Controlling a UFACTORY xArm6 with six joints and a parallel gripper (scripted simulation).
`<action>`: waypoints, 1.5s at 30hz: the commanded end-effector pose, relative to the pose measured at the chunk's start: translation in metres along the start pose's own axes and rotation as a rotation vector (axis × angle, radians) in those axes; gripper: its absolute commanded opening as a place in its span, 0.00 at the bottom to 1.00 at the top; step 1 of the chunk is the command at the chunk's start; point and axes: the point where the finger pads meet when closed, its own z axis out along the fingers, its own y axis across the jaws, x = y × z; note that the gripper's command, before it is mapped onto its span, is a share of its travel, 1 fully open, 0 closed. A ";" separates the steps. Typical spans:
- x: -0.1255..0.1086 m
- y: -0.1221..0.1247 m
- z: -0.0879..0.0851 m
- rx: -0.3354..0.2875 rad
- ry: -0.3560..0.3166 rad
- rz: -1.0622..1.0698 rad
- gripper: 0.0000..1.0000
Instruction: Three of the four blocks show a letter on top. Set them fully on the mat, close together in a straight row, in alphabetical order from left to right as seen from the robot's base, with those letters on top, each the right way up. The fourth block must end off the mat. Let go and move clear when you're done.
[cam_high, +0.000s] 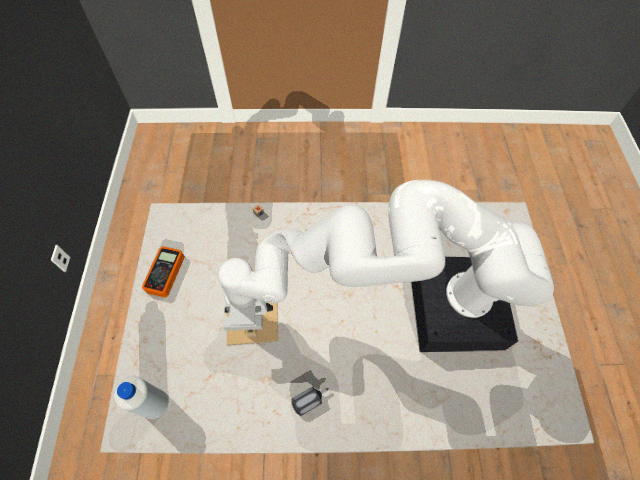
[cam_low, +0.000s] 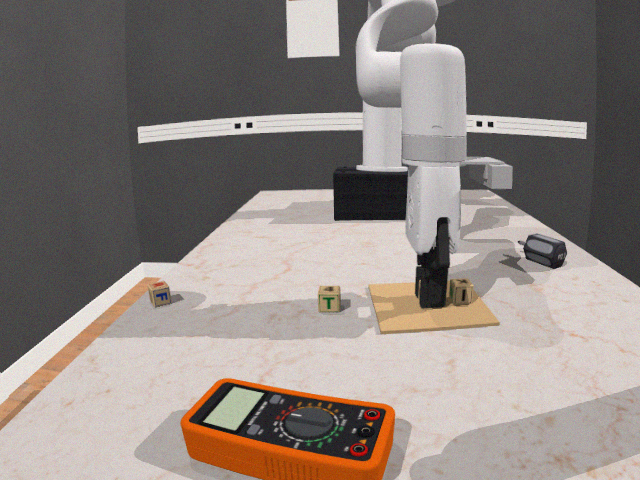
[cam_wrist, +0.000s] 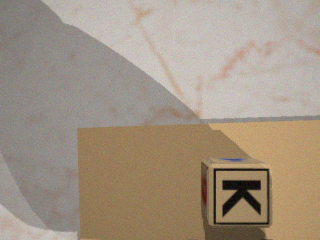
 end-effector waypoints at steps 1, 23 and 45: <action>0.000 0.002 -0.003 -0.006 0.000 0.000 0.23; 0.000 0.002 -0.003 -0.006 0.000 0.000 0.27; 0.000 0.002 -0.003 -0.006 0.000 0.000 0.43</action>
